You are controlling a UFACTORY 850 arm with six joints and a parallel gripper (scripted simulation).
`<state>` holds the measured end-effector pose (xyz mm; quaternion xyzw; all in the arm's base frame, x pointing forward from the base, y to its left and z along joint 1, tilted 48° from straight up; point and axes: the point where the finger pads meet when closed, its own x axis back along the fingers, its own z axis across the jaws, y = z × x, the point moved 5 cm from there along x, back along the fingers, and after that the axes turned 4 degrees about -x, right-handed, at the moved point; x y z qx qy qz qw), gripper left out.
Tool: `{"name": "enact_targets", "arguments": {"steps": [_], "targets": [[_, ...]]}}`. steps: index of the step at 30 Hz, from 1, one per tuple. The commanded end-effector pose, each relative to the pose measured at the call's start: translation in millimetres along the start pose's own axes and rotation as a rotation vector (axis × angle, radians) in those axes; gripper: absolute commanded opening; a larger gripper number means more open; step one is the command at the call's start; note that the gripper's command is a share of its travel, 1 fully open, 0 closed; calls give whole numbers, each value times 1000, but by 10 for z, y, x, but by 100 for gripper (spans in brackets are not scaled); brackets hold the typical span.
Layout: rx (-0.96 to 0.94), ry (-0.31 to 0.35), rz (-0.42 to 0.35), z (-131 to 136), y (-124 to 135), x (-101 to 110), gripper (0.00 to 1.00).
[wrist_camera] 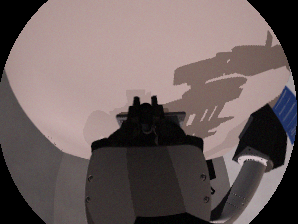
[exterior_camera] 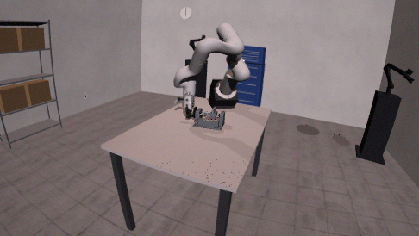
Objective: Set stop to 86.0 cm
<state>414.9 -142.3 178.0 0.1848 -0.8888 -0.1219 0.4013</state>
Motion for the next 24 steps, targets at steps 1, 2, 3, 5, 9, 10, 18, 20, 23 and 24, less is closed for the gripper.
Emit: {"name": "enact_targets", "arguments": {"steps": [1, 2, 3, 5, 9, 10, 18, 20, 23, 24], "targets": [[0, 0, 1, -32, -1, 35, 6], [0, 0, 1, -39, 0, 43, 6], [0, 0, 1, -45, 0, 52, 6], [0, 0, 1, -58, 1, 70, 6], [0, 0, 1, -69, 2, 91, 6], [0, 0, 1, -74, 2, 102, 6], [0, 0, 1, -99, 4, 200, 6], [0, 0, 1, -99, 4, 228, 6], [0, 0, 1, -95, 4, 272, 6], [0, 0, 1, -95, 4, 272, 6]]}}
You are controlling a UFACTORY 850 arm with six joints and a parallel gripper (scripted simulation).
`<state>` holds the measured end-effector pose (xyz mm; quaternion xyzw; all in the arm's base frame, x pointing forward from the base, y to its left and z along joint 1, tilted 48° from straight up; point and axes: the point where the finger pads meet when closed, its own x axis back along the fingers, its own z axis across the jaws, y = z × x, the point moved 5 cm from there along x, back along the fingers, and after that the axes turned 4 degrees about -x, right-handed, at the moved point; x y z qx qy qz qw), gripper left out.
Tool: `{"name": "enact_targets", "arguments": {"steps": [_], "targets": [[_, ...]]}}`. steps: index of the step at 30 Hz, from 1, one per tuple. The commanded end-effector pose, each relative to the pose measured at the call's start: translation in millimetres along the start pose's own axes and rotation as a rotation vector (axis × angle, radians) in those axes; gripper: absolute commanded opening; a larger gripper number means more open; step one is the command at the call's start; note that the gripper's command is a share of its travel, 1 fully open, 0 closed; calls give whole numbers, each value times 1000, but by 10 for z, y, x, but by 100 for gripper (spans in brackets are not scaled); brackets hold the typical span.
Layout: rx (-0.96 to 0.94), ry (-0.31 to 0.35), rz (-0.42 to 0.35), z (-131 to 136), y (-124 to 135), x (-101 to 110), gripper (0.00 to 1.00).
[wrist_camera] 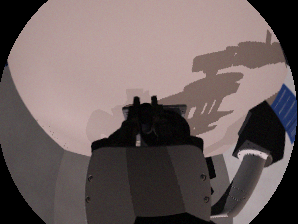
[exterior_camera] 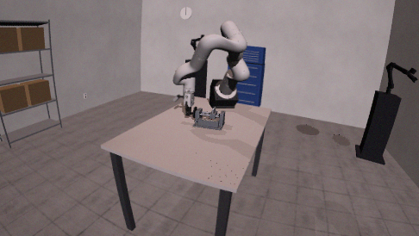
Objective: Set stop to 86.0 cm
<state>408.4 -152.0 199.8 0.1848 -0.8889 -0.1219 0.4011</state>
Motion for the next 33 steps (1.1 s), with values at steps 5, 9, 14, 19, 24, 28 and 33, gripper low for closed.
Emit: {"name": "enact_targets", "arguments": {"steps": [5, 9, 14, 19, 24, 28, 33], "targets": [[0, 1, 1, 23, -4, 111, 6], [0, 1, 1, 67, -8, 182, 6], [0, 1, 1, 162, -14, 255, 6], [0, 1, 1, 230, -19, 280, 6], [0, 1, 1, 322, -25, 283, 6], [0, 1, 1, 386, -30, 268, 6], [0, 1, 1, 455, -35, 232, 6]]}}
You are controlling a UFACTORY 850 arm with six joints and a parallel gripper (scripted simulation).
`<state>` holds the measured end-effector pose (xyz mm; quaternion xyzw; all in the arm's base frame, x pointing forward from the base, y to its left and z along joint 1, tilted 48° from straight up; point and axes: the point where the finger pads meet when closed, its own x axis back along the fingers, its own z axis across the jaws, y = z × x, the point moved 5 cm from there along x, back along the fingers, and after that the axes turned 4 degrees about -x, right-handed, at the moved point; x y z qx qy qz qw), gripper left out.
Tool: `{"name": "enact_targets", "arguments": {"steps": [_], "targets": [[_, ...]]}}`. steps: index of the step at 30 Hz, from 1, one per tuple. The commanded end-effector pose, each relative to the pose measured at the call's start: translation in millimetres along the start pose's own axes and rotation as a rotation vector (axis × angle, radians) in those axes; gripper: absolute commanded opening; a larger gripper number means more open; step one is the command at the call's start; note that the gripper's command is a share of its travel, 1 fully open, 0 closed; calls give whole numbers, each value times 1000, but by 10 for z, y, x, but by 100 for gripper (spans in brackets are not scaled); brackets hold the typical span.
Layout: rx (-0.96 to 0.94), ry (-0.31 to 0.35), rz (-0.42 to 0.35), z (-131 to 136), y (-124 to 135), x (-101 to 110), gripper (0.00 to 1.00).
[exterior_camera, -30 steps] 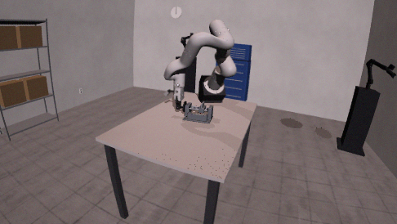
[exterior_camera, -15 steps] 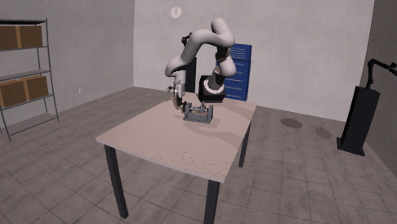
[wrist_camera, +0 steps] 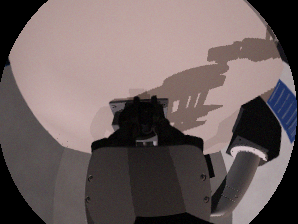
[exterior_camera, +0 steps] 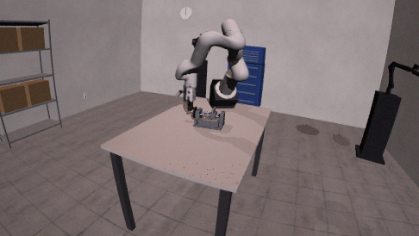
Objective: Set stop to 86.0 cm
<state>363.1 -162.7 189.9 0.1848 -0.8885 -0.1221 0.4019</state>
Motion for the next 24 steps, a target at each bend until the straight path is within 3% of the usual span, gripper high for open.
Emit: {"name": "enact_targets", "arguments": {"steps": [1, 24], "targets": [[0, -1, 1, 55, -7, -24, 6], [0, -1, 1, 166, -15, -343, 6]]}}
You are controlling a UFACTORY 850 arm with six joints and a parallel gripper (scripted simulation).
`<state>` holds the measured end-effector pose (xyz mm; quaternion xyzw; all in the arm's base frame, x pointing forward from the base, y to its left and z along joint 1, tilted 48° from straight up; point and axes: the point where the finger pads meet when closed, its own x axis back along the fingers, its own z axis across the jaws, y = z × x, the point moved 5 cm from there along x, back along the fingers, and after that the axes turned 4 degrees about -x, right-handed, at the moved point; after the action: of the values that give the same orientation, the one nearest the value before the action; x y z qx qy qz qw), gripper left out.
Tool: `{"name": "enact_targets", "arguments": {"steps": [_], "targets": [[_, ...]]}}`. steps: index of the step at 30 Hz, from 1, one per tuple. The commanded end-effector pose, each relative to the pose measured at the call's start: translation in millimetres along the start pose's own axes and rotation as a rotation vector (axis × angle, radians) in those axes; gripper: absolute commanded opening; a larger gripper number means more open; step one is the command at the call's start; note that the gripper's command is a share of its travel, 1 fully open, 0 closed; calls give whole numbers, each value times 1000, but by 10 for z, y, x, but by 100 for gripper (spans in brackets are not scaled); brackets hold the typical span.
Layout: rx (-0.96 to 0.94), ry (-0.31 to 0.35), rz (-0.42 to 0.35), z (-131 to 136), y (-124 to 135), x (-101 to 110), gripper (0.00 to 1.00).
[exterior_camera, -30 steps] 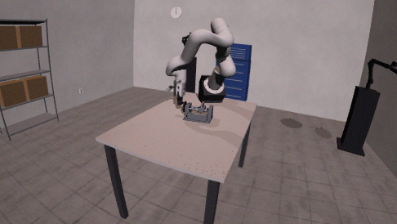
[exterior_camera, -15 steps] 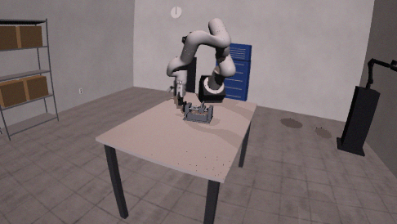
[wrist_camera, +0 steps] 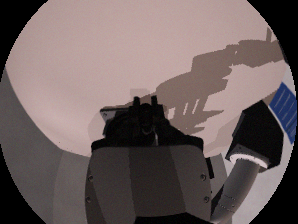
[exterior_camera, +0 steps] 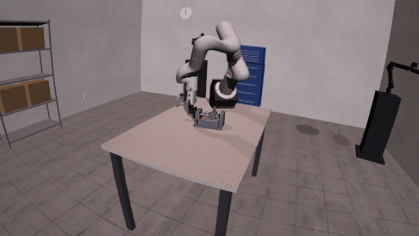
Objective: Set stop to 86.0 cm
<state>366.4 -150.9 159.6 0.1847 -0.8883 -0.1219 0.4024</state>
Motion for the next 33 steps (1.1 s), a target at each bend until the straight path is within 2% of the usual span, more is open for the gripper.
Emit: {"name": "enact_targets", "arguments": {"steps": [1, 9, 15, 33], "targets": [[0, -2, 1, -21, -2, -91, 6], [0, -2, 1, -170, 8, -251, 6], [0, -2, 1, -270, 15, -278, 6], [0, -2, 1, -531, 34, -152, 6]]}}
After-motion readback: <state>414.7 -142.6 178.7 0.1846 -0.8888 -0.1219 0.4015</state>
